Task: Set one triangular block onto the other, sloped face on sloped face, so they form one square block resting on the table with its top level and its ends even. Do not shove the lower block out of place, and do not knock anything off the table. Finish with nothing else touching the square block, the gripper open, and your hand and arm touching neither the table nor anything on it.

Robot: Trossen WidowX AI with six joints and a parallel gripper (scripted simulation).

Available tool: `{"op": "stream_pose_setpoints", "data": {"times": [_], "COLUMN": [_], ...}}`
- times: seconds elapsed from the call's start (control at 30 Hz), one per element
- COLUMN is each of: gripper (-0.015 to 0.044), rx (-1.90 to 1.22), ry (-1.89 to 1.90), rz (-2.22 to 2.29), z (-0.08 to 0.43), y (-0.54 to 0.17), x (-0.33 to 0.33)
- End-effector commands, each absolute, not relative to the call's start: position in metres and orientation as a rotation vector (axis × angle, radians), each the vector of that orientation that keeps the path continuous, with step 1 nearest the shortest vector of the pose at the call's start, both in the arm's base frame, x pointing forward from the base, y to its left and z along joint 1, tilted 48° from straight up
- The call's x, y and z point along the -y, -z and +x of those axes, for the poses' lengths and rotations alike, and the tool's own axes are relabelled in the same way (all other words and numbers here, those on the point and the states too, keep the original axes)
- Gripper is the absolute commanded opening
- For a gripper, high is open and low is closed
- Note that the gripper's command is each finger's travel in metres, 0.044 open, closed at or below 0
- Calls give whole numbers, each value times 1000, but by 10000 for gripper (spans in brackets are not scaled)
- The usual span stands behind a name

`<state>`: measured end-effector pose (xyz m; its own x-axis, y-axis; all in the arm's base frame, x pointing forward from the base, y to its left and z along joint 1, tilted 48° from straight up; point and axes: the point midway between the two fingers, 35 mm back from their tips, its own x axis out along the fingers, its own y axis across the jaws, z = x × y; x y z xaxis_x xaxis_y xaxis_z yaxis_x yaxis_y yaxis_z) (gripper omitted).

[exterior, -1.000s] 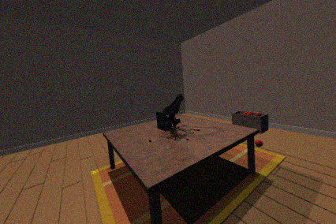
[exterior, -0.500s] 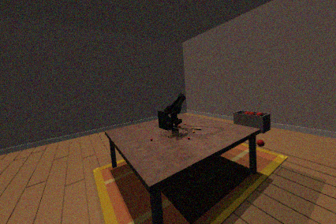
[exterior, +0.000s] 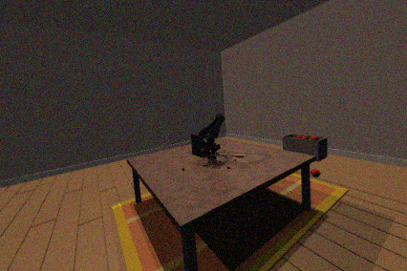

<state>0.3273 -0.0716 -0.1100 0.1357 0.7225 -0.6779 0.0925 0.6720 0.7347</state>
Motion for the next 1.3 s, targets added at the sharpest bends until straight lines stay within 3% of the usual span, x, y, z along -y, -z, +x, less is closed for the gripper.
{"op": "stream_pose_setpoints", "data": {"times": [0.0, 1.13, 1.27], "gripper": [0, 0, 105], "rx": [-1383, -1384, -1382], "ry": [-523, -520, -520], "rz": [751, 755, 749], "z": [327, 328, 328], "y": [111, 112, 111], "x": [71, 70, 70]}}
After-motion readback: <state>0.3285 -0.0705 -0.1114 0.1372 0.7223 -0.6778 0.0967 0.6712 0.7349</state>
